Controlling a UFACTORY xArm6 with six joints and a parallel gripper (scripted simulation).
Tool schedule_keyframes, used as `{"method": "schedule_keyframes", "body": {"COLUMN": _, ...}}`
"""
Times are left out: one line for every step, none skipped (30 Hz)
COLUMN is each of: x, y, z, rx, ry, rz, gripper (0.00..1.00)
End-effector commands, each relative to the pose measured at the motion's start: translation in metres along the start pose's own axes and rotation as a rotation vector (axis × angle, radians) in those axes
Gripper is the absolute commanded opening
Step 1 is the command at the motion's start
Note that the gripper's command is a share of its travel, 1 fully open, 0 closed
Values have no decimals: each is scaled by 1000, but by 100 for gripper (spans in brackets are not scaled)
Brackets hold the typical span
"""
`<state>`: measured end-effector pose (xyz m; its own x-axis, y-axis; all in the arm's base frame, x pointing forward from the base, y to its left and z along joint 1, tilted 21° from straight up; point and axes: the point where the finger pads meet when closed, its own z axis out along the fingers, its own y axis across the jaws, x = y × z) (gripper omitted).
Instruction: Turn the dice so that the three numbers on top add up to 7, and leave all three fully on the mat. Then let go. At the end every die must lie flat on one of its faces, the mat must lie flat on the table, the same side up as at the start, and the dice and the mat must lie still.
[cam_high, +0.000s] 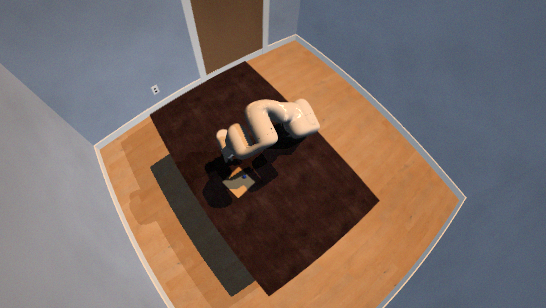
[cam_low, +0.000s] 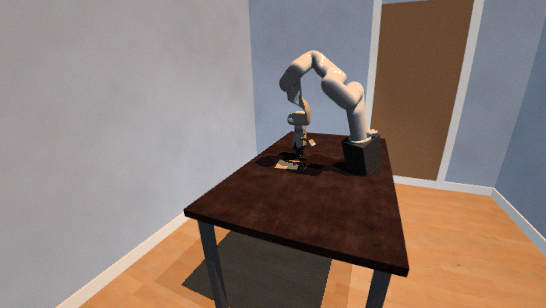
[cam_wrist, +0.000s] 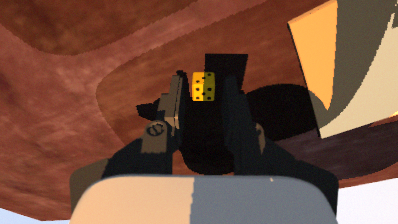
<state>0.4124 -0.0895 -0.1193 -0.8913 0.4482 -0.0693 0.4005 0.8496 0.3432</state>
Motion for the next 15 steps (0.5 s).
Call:
{"method": "schedule_keyframes", "body": {"x": -1, "y": 0, "z": 4, "rx": 0, "ry": -3, "rz": 0, "gripper": 31}}
{"method": "schedule_keyframes", "body": {"x": -1, "y": 0, "z": 6, "rx": 0, "ry": -3, "rz": 0, "gripper": 31}}
{"method": "schedule_keyframes", "body": {"x": -1, "y": 0, "z": 7, "rx": 0, "ry": -3, "rz": 0, "gripper": 31}}
{"method": "schedule_keyframes", "body": {"x": -1, "y": 0, "z": 8, "rx": 0, "ry": -3, "rz": 0, "gripper": 31}}
{"method": "schedule_keyframes", "body": {"x": -1, "y": 0, "z": 8, "rx": 0, "ry": -3, "rz": 0, "gripper": 31}}
{"method": "schedule_keyframes", "body": {"x": -1, "y": 0, "z": 9, "rx": 0, "ry": -3, "rz": 0, "gripper": 31}}
{"method": "schedule_keyframes", "body": {"x": -1, "y": 0, "z": 10, "rx": 0, "ry": -3, "rz": 0, "gripper": 31}}
{"method": "schedule_keyframes", "body": {"x": -1, "y": 0, "z": 10, "rx": 0, "ry": -3, "rz": 0, "gripper": 31}}
{"method": "schedule_keyframes", "body": {"x": -1, "y": 0, "z": 10, "rx": 0, "ry": -3, "rz": 0, "gripper": 31}}
{"method": "schedule_keyframes", "body": {"x": -1, "y": 0, "z": 10, "rx": 0, "ry": -3, "rz": 0, "gripper": 31}}
{"method": "schedule_keyframes", "body": {"x": -1, "y": 0, "z": 11, "rx": 0, "ry": -3, "rz": 0, "gripper": 31}}
{"method": "schedule_keyframes", "body": {"x": -1, "y": 0, "z": 11, "rx": 0, "ry": -3, "rz": 0, "gripper": 31}}
{"method": "schedule_keyframes", "body": {"x": -1, "y": 0, "z": 11, "rx": 0, "ry": -3, "rz": 0, "gripper": 31}}
{"method": "schedule_keyframes", "body": {"x": -1, "y": 0, "z": 11, "rx": 0, "ry": -3, "rz": 0, "gripper": 31}}
{"method": "schedule_keyframes", "body": {"x": -1, "y": 0, "z": 11, "rx": 0, "ry": -3, "rz": 0, "gripper": 31}}
